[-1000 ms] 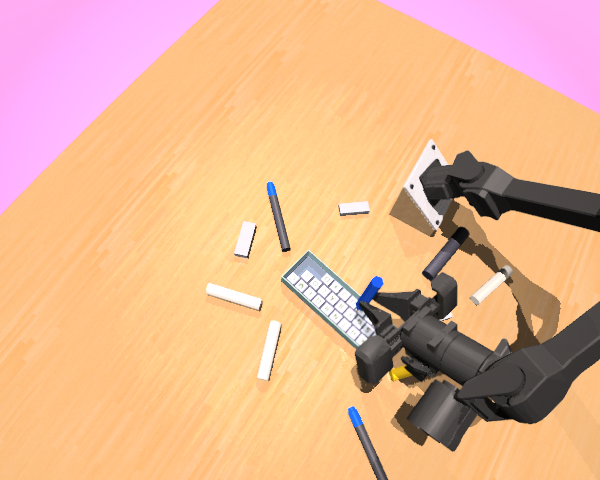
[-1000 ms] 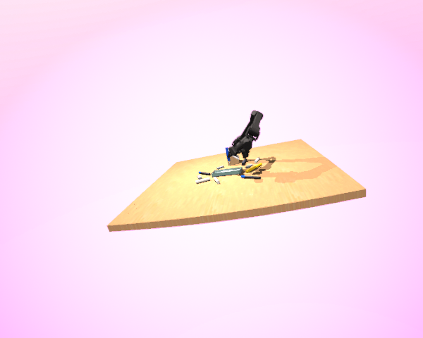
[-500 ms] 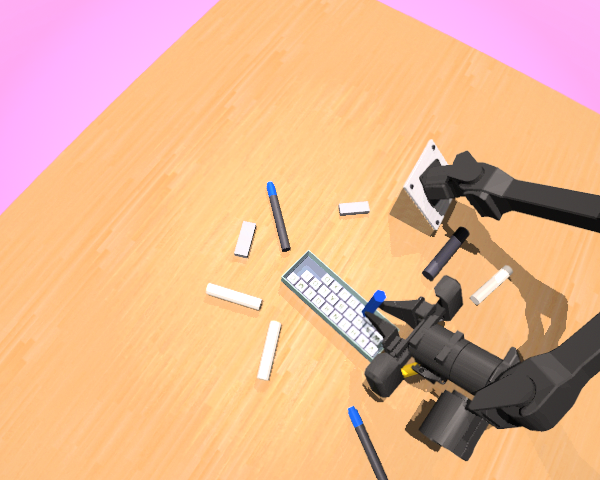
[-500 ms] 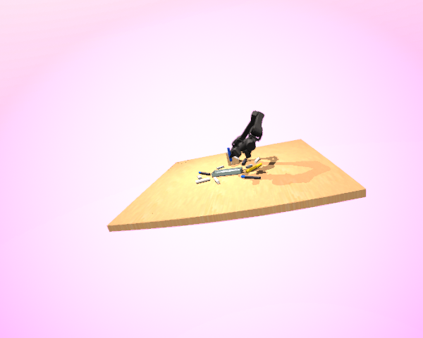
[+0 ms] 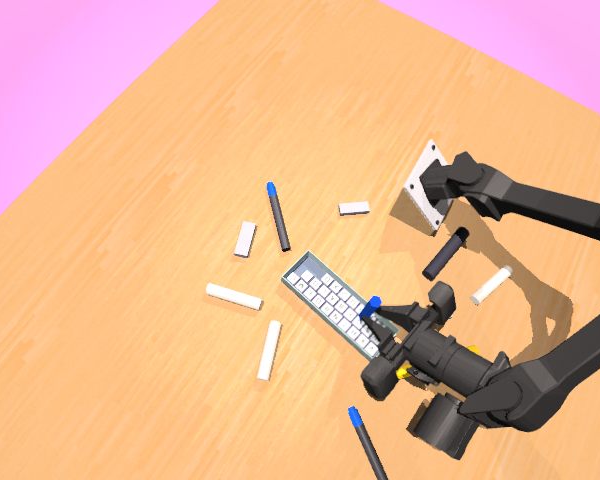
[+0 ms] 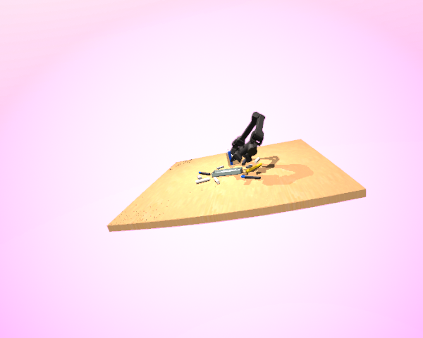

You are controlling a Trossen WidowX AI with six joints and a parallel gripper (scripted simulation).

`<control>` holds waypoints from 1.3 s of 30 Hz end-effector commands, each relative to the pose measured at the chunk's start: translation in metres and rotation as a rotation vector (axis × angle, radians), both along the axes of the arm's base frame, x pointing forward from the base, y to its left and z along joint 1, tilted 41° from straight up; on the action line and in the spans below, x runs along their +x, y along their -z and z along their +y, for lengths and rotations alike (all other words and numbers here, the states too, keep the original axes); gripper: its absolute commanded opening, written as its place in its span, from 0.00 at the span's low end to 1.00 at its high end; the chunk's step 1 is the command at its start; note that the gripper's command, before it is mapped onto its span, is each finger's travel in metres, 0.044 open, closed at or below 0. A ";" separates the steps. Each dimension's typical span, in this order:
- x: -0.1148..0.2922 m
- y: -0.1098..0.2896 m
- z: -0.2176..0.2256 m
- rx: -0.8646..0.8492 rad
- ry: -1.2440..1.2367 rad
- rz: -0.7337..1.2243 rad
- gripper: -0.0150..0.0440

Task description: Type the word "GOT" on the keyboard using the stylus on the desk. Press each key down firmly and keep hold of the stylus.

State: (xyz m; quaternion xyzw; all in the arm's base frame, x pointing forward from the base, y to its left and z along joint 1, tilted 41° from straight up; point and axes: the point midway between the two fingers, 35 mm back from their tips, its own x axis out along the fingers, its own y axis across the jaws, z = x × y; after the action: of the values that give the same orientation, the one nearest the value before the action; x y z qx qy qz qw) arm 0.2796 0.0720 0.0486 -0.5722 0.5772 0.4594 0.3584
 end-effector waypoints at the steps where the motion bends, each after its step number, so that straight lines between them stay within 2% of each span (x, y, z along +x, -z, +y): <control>1: -0.002 0.003 0.001 0.000 0.006 0.002 0.39; 39: -0.004 0.014 0.011 0.001 0.005 0.002 0.39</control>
State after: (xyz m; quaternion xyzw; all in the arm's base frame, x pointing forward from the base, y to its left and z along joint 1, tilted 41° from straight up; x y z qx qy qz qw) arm 0.2762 0.0813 0.0365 -0.5716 0.5778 0.4602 0.3572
